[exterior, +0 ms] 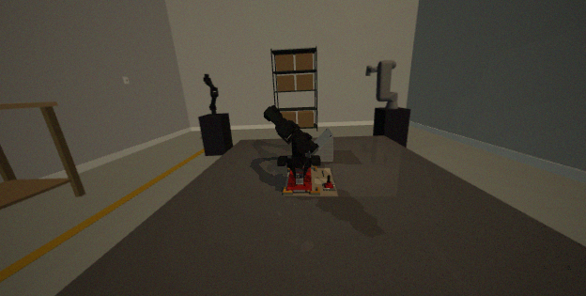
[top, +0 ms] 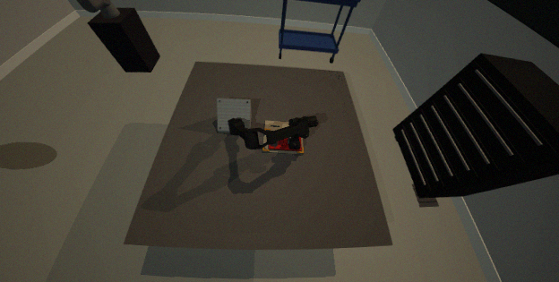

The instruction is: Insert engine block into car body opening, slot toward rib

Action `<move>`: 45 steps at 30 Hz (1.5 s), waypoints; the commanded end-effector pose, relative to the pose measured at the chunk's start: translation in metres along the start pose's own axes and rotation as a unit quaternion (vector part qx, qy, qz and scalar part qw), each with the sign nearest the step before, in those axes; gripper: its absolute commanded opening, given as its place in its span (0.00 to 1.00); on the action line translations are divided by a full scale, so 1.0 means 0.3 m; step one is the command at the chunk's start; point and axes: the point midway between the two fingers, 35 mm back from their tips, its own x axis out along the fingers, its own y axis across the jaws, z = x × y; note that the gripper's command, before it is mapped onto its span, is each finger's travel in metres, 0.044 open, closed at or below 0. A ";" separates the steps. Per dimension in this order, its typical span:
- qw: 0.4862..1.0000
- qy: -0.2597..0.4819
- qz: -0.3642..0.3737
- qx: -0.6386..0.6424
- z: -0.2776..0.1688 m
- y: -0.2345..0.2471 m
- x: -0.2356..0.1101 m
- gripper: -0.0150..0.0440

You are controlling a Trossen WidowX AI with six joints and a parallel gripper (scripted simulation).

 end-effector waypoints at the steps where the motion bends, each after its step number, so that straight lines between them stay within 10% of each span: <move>1: 1.000 -0.001 -0.002 -0.003 0.000 -0.002 0.005 0.52; 5: 1.000 -0.001 -0.002 -0.003 0.000 -0.002 0.010 0.52; 16: 1.000 0.000 0.000 0.000 0.000 0.000 0.007 1.00; 31: 1.000 -0.001 -0.001 -0.003 -0.002 -0.002 -0.041 1.00; 45: 1.000 -0.001 -0.001 -0.003 -0.002 -0.002 -0.041 0.38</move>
